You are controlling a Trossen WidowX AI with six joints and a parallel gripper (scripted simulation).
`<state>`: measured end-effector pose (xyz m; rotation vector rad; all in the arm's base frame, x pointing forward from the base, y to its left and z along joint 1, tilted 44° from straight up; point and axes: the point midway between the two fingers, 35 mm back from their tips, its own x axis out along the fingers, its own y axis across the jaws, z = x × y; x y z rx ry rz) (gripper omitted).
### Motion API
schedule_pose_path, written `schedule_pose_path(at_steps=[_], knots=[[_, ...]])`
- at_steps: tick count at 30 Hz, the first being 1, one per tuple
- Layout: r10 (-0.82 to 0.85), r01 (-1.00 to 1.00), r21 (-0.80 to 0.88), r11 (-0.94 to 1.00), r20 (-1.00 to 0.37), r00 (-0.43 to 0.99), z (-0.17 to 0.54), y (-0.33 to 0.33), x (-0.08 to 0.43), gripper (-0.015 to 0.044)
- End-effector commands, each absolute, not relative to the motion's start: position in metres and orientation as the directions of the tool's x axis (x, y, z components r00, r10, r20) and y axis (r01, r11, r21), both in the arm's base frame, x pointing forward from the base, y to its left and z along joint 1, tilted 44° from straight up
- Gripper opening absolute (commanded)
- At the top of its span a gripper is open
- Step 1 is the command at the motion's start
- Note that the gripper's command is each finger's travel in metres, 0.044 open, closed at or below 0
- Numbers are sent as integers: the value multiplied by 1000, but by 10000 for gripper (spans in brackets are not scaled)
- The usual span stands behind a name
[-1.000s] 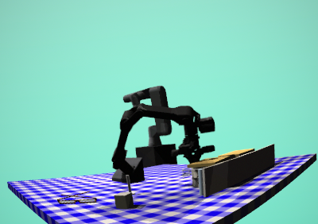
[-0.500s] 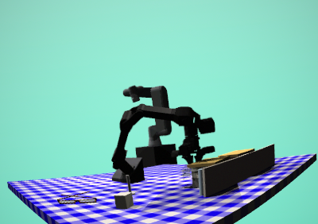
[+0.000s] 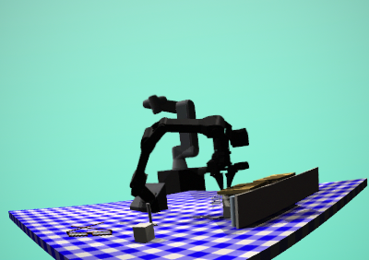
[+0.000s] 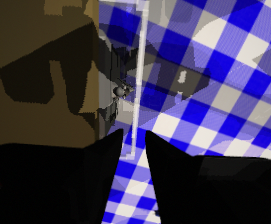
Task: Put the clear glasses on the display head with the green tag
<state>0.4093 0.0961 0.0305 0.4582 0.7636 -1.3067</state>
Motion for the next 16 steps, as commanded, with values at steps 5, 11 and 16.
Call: schedule_pose_path(at_steps=[5, 11, 16], knots=[[-683, 969, -118, 218, -727, 66, 37, 98, 392, 107], [-684, 969, -119, 218, -727, 64, 42, 96, 370, 107], [-684, 968, -121, 218, -727, 63, 51, 98, 352, 107]])
